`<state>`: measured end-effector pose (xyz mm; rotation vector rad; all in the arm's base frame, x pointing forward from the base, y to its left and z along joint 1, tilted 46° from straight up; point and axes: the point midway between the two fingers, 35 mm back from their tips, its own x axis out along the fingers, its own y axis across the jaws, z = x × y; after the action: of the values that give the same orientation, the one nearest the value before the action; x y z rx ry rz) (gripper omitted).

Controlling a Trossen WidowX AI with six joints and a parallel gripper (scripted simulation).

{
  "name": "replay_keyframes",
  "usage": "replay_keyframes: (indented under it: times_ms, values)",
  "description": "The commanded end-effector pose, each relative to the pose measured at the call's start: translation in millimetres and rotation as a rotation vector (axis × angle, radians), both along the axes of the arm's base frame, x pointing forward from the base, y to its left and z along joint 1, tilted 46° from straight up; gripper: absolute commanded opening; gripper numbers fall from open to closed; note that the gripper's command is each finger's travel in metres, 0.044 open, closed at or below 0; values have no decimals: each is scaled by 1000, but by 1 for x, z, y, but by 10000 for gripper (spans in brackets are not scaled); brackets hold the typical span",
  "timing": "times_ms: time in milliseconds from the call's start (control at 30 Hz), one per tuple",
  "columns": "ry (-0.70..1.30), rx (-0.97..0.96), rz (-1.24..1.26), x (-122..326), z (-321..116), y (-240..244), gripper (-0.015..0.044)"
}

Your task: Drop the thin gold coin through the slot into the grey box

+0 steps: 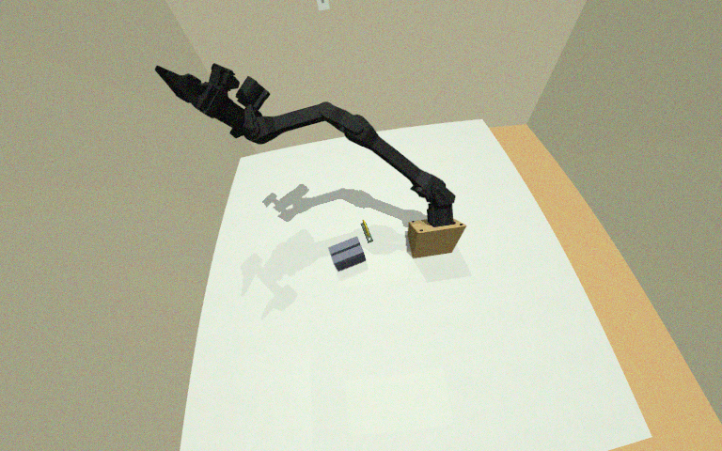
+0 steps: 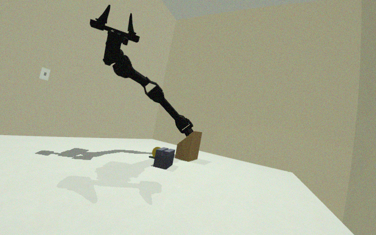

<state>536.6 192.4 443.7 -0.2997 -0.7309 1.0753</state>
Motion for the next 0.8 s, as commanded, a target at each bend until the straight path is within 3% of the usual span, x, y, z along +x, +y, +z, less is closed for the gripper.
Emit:
replay_keyframes:
  times_ms: [0,267,533,767]
  values:
    - [5,2,-6,1,0,0,374]
    - [248,-1,-286,42,-45,-5,164]
    - [501,-214,-606,53,-137,-22,161]
    - [685,-566,-824,18,-229,-49,161]
